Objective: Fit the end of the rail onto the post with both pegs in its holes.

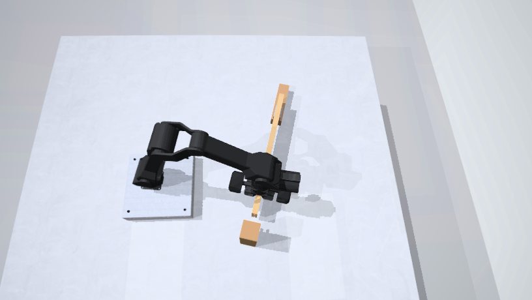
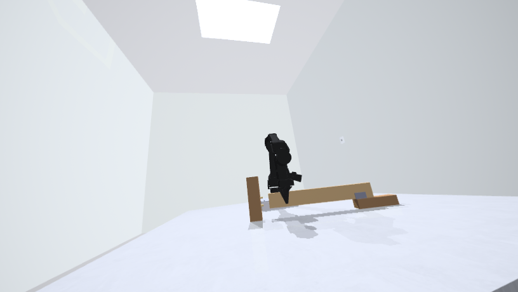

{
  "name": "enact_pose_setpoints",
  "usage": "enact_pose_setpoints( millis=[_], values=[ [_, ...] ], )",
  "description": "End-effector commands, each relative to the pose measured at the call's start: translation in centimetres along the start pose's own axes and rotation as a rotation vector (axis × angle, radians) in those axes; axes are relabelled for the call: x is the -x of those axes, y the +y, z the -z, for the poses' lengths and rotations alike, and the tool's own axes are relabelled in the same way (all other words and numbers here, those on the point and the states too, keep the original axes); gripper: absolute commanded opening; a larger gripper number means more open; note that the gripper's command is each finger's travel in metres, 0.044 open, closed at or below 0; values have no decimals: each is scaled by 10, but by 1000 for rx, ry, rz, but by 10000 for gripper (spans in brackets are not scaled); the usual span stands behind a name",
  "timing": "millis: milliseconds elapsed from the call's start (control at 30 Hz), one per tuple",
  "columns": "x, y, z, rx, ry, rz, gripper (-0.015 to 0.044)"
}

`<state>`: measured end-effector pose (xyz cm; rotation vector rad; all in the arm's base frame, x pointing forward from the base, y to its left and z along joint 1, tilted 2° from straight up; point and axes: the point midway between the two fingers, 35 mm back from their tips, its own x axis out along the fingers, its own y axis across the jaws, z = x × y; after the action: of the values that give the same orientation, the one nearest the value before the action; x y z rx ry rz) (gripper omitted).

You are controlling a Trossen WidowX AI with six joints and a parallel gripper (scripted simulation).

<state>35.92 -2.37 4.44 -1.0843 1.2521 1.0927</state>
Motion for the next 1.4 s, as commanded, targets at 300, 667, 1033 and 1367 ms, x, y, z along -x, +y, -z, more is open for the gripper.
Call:
enact_pose_setpoints(
  millis=[300,667,1033,1367],
  values=[
    [2,0,6,-2,0,1,0],
    [1,0,10,-2,0,1,0],
    [0,0,13,-2,1,1,0],
    [0,0,16,-2,1,1,0]
  ],
)
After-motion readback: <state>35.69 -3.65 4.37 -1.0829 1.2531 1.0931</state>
